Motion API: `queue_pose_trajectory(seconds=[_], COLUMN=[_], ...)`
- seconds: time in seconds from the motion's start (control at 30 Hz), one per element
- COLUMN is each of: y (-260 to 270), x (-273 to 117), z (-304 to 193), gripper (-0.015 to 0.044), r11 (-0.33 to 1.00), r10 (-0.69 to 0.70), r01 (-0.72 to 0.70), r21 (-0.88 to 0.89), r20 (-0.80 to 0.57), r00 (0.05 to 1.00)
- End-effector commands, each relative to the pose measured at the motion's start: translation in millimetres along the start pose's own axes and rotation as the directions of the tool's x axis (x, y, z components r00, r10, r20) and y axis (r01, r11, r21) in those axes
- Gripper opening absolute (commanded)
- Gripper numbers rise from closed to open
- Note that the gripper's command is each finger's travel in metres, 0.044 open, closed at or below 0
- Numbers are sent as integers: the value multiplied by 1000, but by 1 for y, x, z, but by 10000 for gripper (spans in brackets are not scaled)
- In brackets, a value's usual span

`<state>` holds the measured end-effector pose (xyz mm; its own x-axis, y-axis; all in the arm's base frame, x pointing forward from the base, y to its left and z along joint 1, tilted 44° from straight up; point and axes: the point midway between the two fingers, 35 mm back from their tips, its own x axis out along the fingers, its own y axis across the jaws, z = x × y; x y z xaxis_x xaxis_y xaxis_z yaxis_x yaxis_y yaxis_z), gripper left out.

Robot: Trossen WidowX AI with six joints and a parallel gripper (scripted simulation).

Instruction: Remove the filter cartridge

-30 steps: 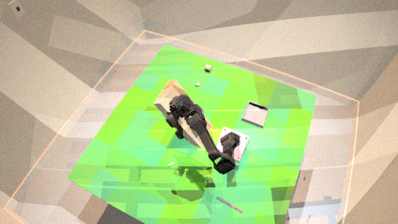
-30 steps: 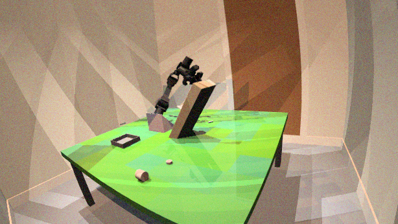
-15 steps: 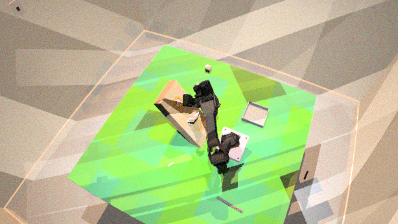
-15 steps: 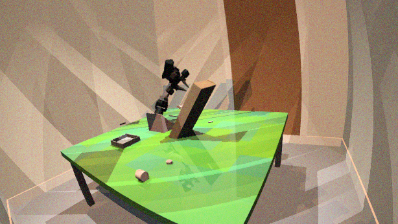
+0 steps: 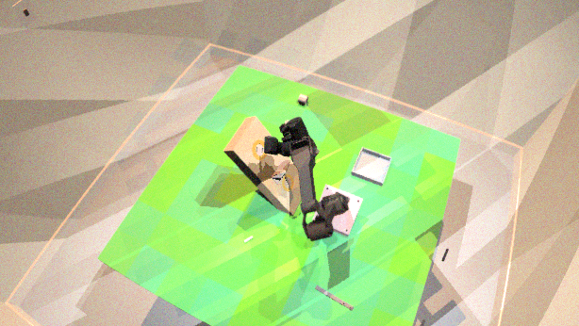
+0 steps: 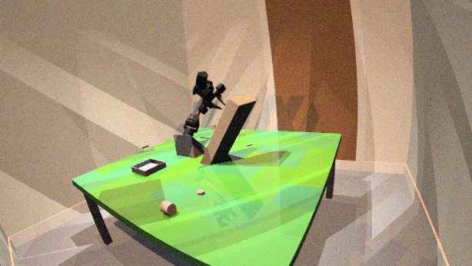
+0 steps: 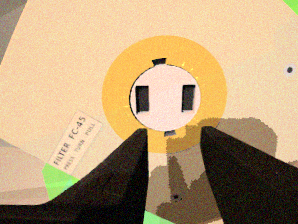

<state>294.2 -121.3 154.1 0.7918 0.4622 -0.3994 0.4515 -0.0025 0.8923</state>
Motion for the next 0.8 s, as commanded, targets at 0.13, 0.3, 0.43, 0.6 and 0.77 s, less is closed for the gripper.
queue_pose_trajectory(seconds=[0.13, 0.3, 0.43, 0.6, 0.77], y=[-2, -1, -1, 0, 1], x=[13, 21, 28, 36, 43], z=[1, 1, 1, 0, -1], gripper=[115, 115, 115, 115, 115], r11=[1000, 1000, 1000, 1000, 1000], r10=[-6, -6, -4, 0, 5], r01=[6, 6, 4, 0, -5], r21=[5, 5, 5, 5, 6], r20=[2, 2, 2, 3, 2], r00=[1000, 1000, 1000, 1000, 1000])
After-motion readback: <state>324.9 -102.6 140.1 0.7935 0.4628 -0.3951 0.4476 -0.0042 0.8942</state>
